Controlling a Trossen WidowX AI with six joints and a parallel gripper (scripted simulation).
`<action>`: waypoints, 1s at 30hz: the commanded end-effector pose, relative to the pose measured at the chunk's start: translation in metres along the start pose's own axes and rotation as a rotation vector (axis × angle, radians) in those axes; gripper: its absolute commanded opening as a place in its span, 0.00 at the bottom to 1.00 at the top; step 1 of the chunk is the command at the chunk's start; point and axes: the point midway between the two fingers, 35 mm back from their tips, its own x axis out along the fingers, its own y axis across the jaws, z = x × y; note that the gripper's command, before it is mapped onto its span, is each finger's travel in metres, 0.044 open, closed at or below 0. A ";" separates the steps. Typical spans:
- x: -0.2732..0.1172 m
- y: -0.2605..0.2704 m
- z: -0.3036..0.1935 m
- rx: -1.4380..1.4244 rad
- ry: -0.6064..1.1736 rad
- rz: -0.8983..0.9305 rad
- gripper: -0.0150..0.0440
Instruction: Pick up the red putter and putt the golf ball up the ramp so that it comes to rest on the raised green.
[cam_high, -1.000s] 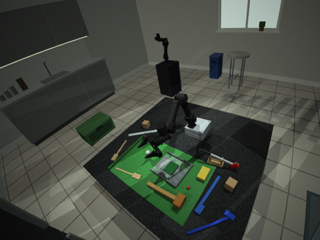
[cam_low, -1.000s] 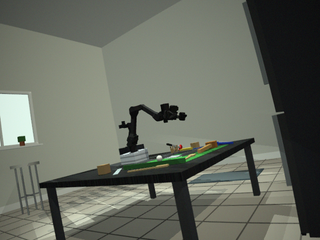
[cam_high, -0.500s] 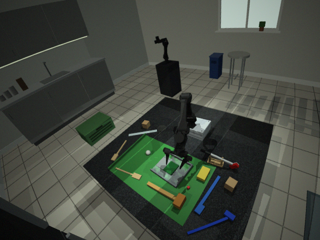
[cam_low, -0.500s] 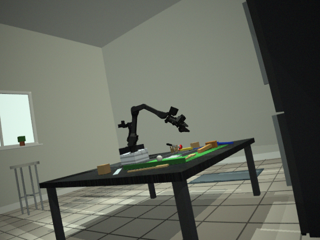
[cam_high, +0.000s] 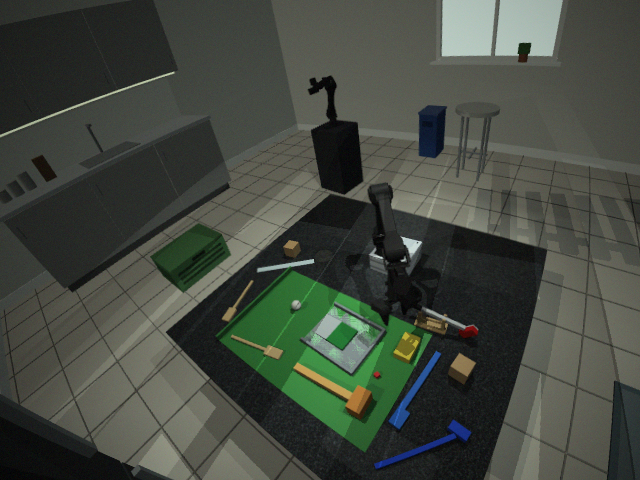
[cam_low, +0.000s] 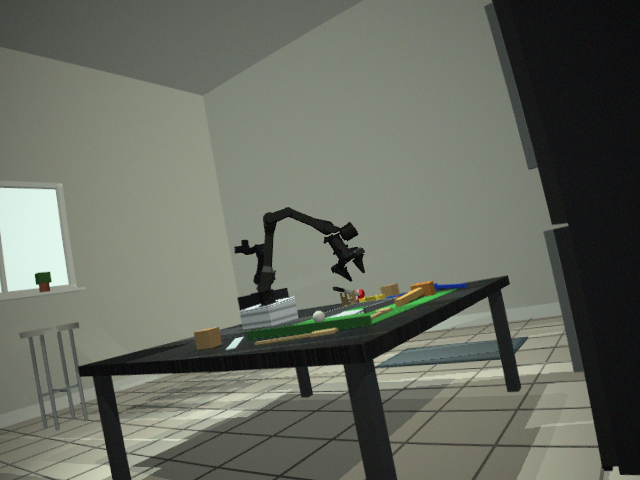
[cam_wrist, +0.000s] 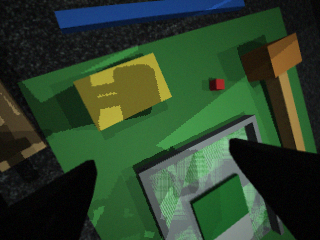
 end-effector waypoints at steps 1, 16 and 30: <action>-0.023 0.074 -0.007 -0.281 0.109 0.252 1.00; -0.030 0.099 -0.017 -0.360 0.144 0.328 1.00; -0.009 0.105 -0.023 -0.360 0.144 0.328 1.00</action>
